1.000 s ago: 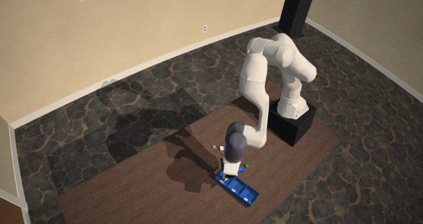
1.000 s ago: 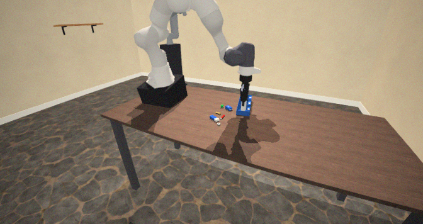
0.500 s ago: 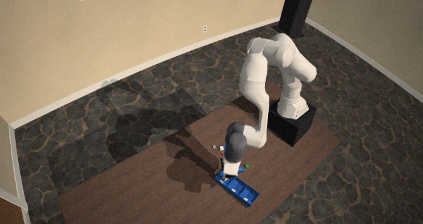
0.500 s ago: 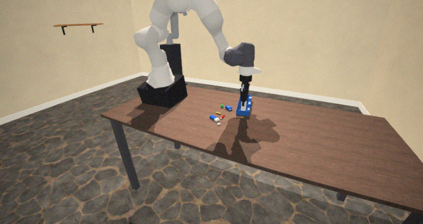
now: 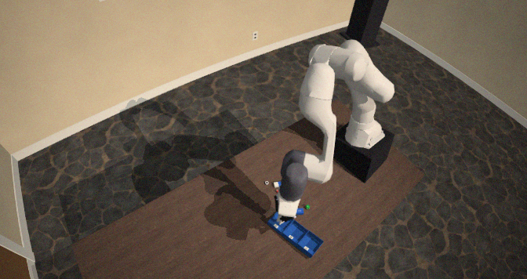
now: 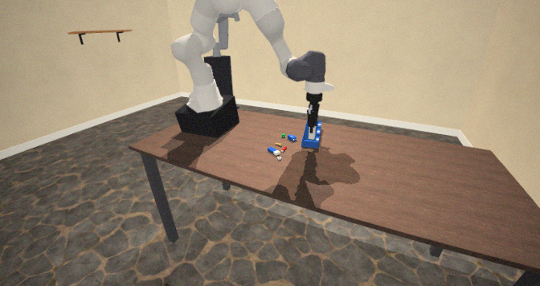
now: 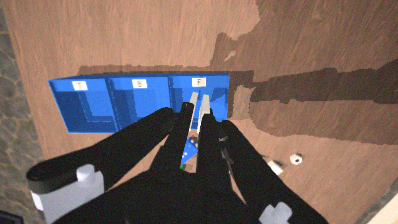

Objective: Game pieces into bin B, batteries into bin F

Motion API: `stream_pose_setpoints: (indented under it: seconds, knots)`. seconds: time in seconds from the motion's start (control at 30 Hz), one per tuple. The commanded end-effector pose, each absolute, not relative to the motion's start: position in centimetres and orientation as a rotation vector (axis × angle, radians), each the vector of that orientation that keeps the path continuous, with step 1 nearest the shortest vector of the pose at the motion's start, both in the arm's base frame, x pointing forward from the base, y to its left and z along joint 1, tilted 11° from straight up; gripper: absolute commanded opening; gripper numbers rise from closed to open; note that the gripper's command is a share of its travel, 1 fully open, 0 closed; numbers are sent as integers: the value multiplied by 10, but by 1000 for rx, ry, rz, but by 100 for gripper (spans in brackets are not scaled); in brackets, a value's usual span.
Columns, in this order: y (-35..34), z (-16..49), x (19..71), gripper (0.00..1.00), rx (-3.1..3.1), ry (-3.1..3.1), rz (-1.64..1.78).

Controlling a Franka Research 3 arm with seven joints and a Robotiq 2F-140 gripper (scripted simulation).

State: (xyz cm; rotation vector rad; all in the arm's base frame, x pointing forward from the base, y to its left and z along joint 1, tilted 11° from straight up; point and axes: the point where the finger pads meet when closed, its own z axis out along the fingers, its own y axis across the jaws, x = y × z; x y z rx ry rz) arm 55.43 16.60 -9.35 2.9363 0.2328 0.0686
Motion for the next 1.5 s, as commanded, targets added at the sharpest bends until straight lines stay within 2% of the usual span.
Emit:
stream_pose_setpoints:
  seconds: [0.0, 0.57, 1.47]
  knots:
    - [167, -89, 552, 5, 2936, 233, 59]
    - [174, -49, 549, 5, 2936, 233, 59]
    - [174, -49, 549, 5, 2936, 233, 59]
